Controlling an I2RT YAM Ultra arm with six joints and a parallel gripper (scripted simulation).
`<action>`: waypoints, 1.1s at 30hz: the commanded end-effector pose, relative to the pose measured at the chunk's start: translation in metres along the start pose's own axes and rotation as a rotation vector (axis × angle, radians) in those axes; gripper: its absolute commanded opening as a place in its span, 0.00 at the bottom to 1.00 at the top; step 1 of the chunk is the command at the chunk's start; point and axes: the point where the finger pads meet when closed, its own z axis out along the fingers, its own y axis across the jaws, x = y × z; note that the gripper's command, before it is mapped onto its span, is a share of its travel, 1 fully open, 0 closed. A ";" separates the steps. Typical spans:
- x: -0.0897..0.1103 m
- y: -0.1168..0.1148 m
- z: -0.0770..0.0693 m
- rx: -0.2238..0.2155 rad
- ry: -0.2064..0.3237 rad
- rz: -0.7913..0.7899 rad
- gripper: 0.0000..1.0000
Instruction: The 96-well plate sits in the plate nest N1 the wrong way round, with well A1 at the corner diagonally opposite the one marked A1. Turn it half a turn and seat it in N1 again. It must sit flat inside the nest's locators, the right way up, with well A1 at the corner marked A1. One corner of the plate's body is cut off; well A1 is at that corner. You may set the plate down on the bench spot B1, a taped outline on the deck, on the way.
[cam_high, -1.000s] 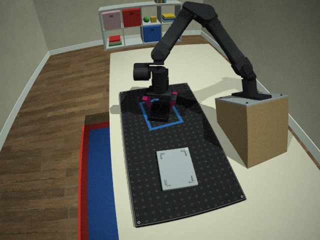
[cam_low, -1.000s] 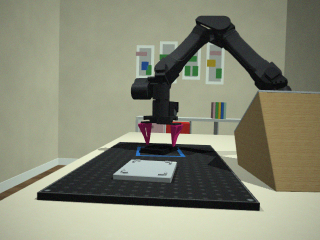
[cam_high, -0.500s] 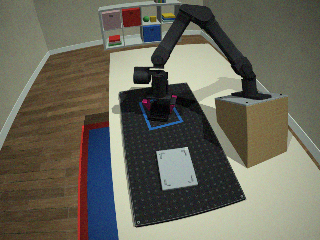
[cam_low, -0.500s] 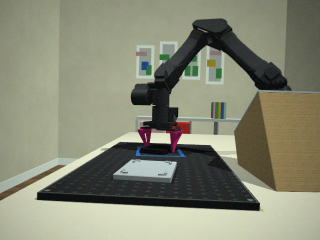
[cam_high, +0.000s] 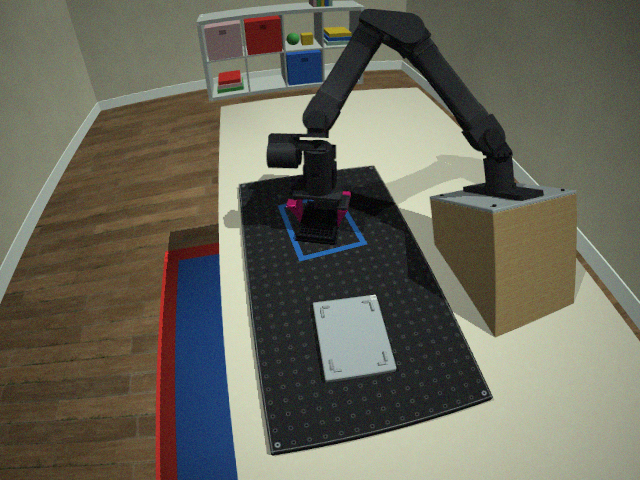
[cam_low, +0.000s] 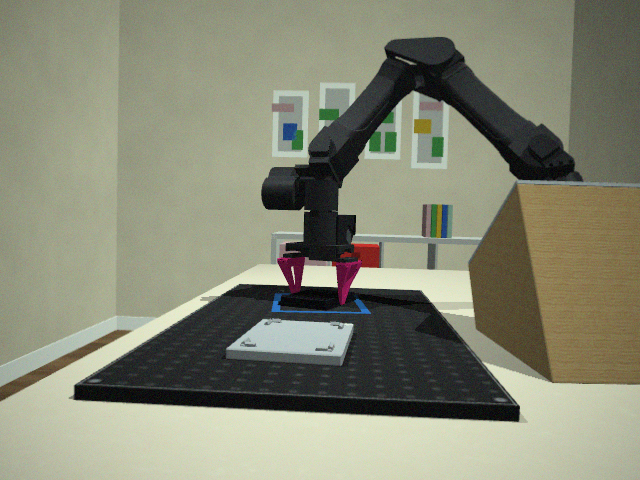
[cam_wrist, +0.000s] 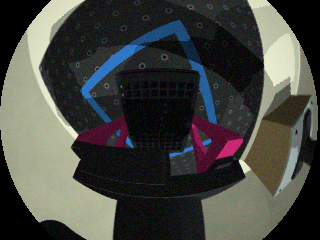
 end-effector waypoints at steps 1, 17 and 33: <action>0.001 0.003 -0.004 -0.011 0.001 -0.001 0.00; 0.001 0.003 -0.004 -0.011 0.001 -0.001 0.00; 0.001 0.003 -0.009 -0.011 0.001 -0.001 0.00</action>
